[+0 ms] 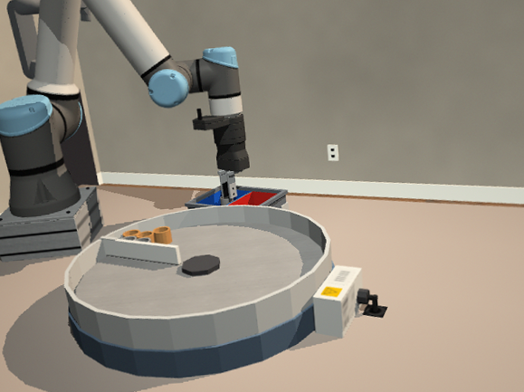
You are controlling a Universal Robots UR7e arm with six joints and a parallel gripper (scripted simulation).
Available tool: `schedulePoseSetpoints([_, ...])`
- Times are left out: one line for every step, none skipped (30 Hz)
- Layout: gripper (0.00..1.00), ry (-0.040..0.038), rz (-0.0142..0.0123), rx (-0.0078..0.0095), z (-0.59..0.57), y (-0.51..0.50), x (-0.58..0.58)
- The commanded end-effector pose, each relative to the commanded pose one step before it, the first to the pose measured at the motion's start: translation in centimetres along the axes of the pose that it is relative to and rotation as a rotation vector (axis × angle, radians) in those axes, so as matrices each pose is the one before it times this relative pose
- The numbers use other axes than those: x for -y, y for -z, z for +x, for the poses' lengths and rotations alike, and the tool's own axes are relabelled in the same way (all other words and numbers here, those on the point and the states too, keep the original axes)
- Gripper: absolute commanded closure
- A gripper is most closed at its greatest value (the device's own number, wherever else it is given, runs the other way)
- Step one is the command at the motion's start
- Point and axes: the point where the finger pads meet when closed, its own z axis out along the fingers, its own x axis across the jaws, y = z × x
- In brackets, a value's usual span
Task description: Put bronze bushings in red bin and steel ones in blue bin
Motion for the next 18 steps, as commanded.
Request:
schedulePoseSetpoints([0.58, -0.00004, -0.00098, 0.00096, -0.031, 0.065, -0.03])
schedulePoseSetpoints([0.58, 0.0, -0.00002, 0.00003, 0.0, 0.042, 0.0])
schedulePoseSetpoints([0.58, 0.0, 0.0, 0.0, 0.0, 0.062, 0.0])
schedulePoseSetpoints([0.58, 0.0, 0.0, 0.0, 0.0, 0.062, 0.0])
schedulePoseSetpoints([0.58, 0.0, 0.0, 0.0, 0.0, 0.062, 0.0])
schedulePoseSetpoints([0.58, 0.0, 0.0, 0.0, 0.0, 0.062, 0.0])
schedulePoseSetpoints([0.58, 0.0, 0.0, 0.0, 0.0, 0.0, 0.0])
schedulePoseSetpoints([0.58, 0.0, 0.0, 0.0, 0.0, 0.0, 0.0])
schedulePoseSetpoints([0.58, 0.0, 0.0, 0.0, 0.0, 0.0, 0.0])
schedulePoseSetpoints([0.58, 0.0, 0.0, 0.0, 0.0, 0.062, 0.0])
schedulePoseSetpoints([0.58, 0.0, 0.0, 0.0, 0.0, 0.062, 0.0])
schedulePoseSetpoints([0.58, 0.0, 0.0, 0.0, 0.0, 0.062, 0.0])
schedulePoseSetpoints([0.58, 0.0, 0.0, 0.0, 0.0, 0.062, 0.0])
schedulePoseSetpoints([0.58, 0.0, 0.0, 0.0, 0.0, 0.062, 0.0])
schedulePoseSetpoints([0.58, 0.0, 0.0, 0.0, 0.0, 0.0, 0.0])
schedulePoseSetpoints([0.58, 0.0, 0.0, 0.0, 0.0, 0.0, 0.0])
schedulePoseSetpoints([0.58, 0.0, 0.0, 0.0, 0.0, 0.0, 0.0])
schedulePoseSetpoints([0.58, 0.0, 0.0, 0.0, 0.0, 0.0, 0.0])
